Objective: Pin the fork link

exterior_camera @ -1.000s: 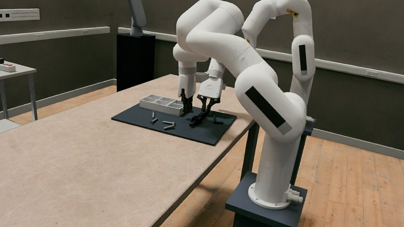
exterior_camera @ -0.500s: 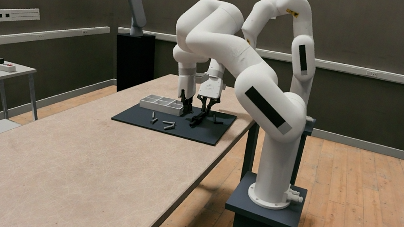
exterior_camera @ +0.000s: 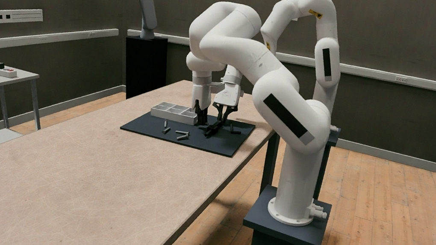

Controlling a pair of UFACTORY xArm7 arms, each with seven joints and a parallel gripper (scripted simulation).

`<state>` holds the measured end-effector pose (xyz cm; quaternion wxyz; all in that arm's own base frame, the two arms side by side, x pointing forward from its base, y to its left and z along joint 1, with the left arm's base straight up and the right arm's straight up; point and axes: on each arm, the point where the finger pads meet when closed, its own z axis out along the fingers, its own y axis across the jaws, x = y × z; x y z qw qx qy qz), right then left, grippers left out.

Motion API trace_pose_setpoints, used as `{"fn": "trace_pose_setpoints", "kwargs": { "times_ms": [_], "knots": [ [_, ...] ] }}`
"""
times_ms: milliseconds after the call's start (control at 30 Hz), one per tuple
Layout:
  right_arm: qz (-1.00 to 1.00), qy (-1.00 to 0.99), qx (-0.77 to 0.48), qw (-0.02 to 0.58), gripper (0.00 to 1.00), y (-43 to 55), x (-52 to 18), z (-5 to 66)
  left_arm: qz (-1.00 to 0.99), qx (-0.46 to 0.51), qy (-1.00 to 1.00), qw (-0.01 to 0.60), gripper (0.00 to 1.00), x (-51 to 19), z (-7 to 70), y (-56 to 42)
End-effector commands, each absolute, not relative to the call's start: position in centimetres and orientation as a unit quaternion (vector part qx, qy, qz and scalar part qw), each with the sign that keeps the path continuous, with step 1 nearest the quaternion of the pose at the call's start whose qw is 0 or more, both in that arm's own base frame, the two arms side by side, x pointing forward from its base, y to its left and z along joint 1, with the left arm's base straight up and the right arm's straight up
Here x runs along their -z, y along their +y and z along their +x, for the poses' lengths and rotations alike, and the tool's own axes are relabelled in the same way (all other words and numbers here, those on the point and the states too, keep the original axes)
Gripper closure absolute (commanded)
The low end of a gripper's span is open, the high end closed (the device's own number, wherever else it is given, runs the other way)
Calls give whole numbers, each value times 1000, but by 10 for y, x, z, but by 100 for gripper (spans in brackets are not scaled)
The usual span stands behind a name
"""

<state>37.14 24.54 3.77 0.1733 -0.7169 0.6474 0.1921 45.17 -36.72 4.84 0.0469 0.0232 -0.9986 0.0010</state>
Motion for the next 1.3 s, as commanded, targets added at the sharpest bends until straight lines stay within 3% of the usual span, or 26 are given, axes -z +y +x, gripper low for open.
{"fn": "trace_pose_setpoints", "kwargs": {
  "times_ms": [0, 1267],
  "knots": [
    [-717, 647, -191, 175, 100, 246, -39, 372, 23, -2, -999, 45, 100, -45, 453, -368],
    [-717, 647, -191, 175, 100, 246, -39, 372, 23, -2, -999, 45, 100, -39, 453, -368]
  ]
}}
